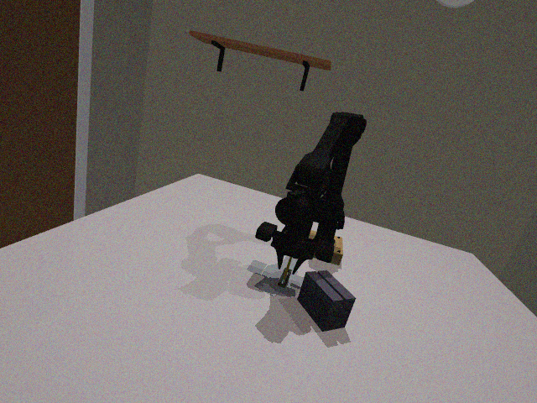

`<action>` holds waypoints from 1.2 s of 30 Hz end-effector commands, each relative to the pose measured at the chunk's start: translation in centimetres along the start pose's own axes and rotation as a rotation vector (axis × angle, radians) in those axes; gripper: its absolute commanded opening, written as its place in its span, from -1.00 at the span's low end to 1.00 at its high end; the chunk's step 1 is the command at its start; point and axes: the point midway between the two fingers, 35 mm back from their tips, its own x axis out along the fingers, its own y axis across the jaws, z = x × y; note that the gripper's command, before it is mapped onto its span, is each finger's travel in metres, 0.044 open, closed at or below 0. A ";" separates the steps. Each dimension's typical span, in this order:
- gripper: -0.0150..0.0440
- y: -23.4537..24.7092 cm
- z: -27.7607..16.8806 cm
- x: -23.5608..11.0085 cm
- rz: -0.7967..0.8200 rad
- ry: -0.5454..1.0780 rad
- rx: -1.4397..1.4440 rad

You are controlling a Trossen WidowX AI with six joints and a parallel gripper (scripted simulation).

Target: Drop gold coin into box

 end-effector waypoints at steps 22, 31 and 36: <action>-0.49 0.1 -0.2 1.3 0.004 0.000 -0.004; -0.49 0.0 0.1 -0.3 0.004 -0.001 -0.004; -0.49 0.0 0.2 -1.5 0.004 -0.001 -0.004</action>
